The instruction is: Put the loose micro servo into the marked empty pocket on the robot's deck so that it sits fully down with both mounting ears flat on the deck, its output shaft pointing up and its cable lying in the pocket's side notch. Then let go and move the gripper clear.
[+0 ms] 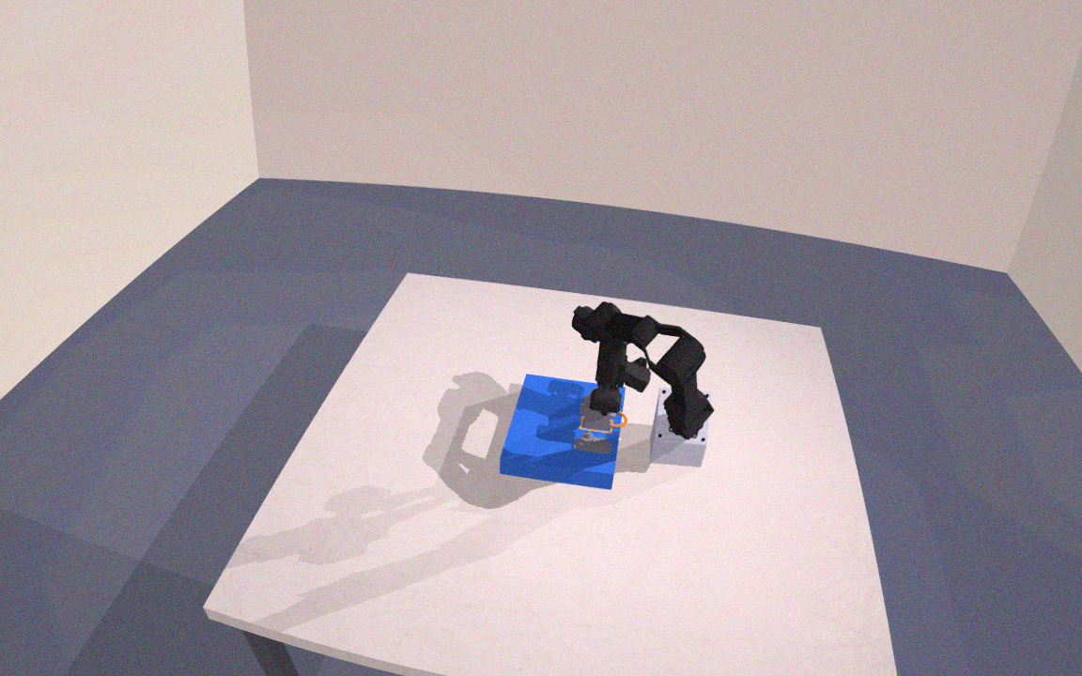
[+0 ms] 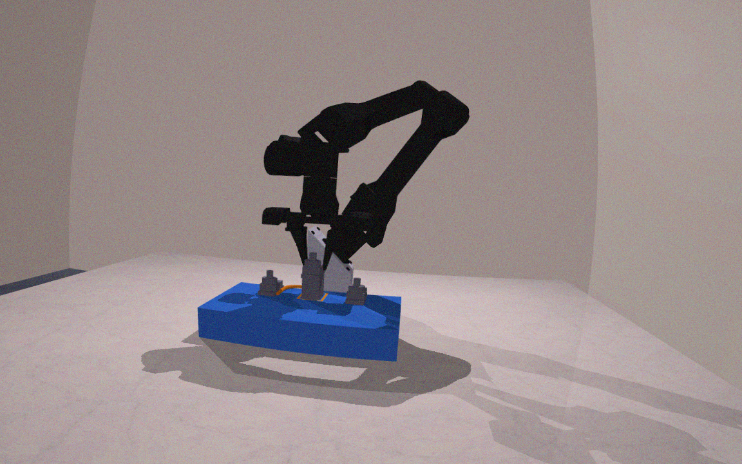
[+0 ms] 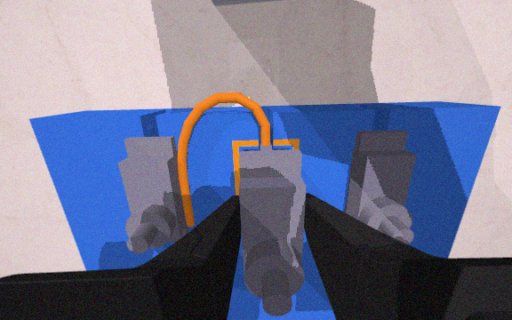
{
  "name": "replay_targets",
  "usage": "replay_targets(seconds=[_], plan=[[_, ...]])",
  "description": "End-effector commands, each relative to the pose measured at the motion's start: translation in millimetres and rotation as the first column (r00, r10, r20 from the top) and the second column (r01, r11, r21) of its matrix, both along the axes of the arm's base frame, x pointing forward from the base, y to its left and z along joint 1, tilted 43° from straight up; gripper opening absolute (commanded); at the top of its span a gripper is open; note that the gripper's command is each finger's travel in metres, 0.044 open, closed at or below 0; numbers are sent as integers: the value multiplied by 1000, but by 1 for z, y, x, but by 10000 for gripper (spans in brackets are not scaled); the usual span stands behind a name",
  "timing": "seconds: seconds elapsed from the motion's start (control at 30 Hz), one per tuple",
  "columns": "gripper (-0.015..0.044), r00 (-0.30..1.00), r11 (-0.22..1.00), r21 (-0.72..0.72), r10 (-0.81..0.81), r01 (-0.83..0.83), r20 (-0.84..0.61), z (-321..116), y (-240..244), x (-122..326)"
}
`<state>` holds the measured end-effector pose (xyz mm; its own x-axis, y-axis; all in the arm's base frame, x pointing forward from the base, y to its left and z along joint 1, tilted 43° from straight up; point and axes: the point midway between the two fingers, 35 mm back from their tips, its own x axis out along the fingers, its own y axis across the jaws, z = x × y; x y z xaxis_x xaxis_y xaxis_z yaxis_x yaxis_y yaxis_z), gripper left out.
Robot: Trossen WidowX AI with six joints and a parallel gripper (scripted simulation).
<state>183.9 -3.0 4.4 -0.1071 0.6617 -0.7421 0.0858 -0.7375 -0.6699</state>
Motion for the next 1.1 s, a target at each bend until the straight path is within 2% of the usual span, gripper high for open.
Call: replay_targets(seconds=[0.0,1.07], plan=[[0,1000,1000,2,-5,5,-2,-3,3,0],[0,1000,1000,3,-5,5,-1,-26,23,-4]])
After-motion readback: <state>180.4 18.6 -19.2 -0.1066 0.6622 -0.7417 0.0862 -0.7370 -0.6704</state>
